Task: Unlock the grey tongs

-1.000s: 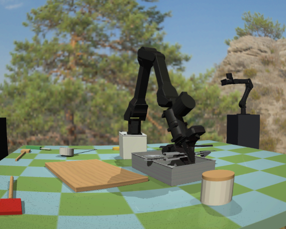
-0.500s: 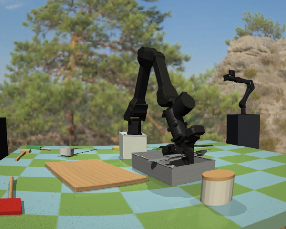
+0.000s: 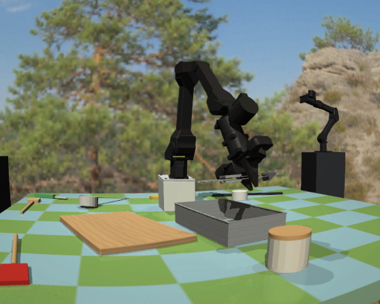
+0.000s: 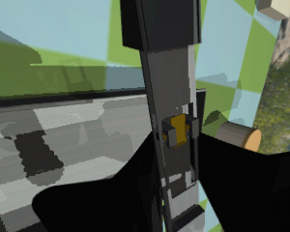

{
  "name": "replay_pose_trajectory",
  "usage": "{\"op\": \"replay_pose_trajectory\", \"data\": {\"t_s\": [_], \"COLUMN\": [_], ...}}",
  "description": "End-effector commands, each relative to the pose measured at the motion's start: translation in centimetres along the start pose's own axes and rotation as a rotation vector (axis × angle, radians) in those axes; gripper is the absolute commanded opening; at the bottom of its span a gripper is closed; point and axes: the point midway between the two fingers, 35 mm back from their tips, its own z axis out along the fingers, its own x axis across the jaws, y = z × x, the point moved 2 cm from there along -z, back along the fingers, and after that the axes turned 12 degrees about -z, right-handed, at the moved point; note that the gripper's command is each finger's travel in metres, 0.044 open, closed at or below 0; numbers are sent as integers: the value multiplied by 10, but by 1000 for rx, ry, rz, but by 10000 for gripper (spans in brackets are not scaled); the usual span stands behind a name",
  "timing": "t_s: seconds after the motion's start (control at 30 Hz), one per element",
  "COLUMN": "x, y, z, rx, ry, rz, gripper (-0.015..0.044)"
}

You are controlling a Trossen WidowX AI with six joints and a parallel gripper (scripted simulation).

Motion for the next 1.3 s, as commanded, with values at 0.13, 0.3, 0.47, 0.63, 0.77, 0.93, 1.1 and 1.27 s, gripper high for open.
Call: {"op": "replay_pose_trajectory", "data": {"t_s": [0.13,0.3,0.47,0.63,0.77,0.93,1.1,1.27], "x": [-1,-3,-5,-7,-8,-9,-10,-11], "y": [-1,-1,-2,-3,-3,-3,-3,-3], "z": [-1,2,4,6,7,7,7,6], "rx": [-1,-12,-23,-31,-36,-40,-42,-42], "ry": [12,70,135,201,254,321,388,456], "rz": [10,41,76,110,137,169,201,232], "gripper": [-150,-150,-150,-150,-150,-150,-150,-150]}}
